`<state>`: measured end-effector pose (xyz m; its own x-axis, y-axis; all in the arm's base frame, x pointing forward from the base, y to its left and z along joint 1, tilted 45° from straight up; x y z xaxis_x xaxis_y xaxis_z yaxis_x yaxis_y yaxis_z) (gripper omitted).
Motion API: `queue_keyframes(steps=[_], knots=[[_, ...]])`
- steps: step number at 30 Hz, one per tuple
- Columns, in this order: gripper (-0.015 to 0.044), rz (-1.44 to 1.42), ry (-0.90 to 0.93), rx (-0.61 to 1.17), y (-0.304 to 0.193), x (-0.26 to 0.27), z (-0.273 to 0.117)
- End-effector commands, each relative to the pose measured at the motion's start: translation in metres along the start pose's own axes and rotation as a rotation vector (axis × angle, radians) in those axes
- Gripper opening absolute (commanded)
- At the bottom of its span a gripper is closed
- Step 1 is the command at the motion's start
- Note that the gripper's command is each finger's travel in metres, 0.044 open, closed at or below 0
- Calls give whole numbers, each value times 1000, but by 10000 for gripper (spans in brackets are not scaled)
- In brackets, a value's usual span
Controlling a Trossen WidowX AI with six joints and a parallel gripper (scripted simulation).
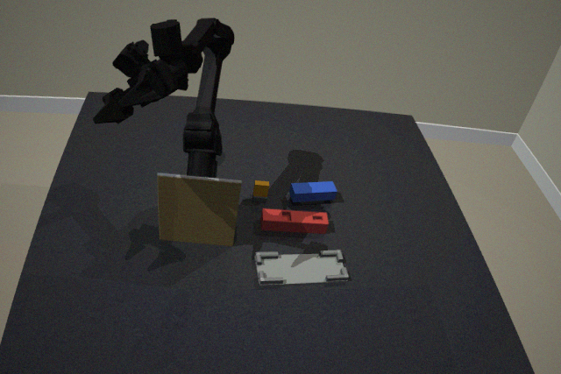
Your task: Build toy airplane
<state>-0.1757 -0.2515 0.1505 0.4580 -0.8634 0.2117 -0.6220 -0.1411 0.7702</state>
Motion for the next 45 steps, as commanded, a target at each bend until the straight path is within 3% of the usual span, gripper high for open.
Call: queue_keyframes(steps=[1, 10, 19, 27, 36, 45], knots=[[440, -165, 150, 131, -30, 38, -7], [440, -615, 478, 488, -120, 105, -51], [440, -1110, 819, 826, -216, 131, -126], [440, -1565, 1103, 1127, -292, 110, -206], [440, -1985, 1350, 1531, -347, 46, -292], [440, -2038, 1375, 1598, -359, 29, -305]])
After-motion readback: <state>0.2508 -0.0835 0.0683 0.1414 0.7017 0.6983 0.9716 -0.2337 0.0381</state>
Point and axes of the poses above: the point midway between the two fingers, 35 mm back from their tips, its own z axis out along the fingers, its own x axis across the jaws, y = z × x, the point moved 8 cm from there along -z, back along the fingers, and after that the axes turned 1 degree about -z, right-handed, at the moved point
